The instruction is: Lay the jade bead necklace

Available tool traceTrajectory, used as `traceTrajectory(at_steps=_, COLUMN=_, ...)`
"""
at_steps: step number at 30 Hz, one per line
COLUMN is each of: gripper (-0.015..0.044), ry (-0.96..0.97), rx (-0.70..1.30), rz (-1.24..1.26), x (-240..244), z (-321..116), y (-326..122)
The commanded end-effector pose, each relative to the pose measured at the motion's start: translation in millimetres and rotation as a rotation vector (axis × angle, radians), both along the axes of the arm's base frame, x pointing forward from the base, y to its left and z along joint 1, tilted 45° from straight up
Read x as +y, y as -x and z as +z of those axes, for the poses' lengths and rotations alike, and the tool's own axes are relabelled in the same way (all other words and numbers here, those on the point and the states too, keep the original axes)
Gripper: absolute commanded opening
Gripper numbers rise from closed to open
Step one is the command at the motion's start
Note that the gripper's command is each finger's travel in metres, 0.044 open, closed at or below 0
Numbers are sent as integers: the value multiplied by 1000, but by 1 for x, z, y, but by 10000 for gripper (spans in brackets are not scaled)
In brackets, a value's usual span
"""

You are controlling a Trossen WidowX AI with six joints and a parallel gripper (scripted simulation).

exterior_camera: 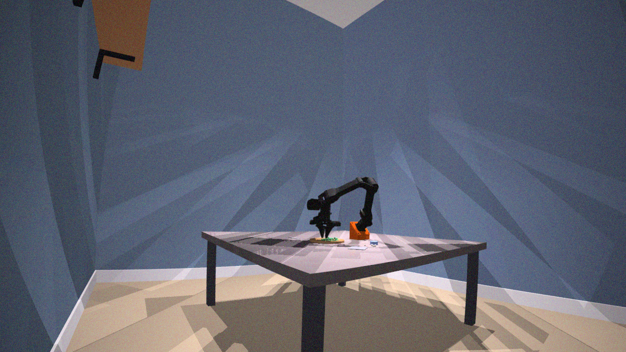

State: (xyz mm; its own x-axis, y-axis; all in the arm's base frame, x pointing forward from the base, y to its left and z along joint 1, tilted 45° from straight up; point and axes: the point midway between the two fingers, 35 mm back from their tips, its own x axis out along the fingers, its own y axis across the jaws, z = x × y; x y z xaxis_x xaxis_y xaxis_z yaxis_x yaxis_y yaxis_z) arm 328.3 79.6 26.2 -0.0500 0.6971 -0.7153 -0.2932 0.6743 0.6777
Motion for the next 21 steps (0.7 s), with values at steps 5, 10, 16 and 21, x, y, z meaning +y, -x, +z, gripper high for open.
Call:
traceTrajectory(at_steps=5, gripper=120, ry=-4, rx=13, rz=-3, x=6, z=-6, y=3)
traceTrajectory(at_steps=10, gripper=0, ry=-1, rx=4, rz=1, x=5, z=-5, y=2)
traceTrajectory(at_steps=16, gripper=0, ry=-1, rx=4, rz=1, x=5, z=-5, y=2)
traceTrajectory(at_steps=21, gripper=0, ry=-1, rx=4, rz=1, x=5, z=-5, y=2)
